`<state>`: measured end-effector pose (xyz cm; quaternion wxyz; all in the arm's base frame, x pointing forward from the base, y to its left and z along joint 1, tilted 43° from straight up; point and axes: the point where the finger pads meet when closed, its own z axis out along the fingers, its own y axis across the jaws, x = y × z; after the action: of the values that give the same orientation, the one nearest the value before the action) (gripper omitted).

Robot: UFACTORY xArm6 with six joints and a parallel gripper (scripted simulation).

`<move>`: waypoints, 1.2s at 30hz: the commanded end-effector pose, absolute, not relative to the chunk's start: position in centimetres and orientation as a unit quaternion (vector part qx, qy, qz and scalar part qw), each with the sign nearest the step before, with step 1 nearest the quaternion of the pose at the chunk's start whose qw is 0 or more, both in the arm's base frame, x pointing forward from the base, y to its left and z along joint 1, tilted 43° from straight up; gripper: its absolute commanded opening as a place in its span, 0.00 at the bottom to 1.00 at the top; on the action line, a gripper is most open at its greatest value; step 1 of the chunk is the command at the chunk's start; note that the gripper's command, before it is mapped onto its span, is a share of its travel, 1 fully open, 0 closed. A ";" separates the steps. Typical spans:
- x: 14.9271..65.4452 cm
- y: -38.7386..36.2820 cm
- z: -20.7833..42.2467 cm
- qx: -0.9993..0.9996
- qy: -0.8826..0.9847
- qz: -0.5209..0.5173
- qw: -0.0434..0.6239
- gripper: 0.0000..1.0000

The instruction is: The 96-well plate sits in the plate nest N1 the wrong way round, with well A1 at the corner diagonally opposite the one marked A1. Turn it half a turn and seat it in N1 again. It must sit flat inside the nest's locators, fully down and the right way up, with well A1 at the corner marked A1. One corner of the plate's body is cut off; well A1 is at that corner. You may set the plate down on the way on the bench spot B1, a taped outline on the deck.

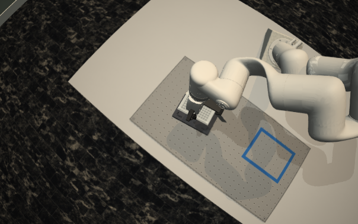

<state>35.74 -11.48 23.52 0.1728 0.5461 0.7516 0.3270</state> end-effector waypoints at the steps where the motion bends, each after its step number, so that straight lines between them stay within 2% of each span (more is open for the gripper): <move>1: 36.2 -11.3 23.1 0.546 0.751 0.327 0.174 0.00; 36: 39.1 -9.9 19.8 0.546 0.751 0.327 0.174 0.00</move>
<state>38.93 -9.89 19.75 0.1724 0.5462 0.7517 0.3269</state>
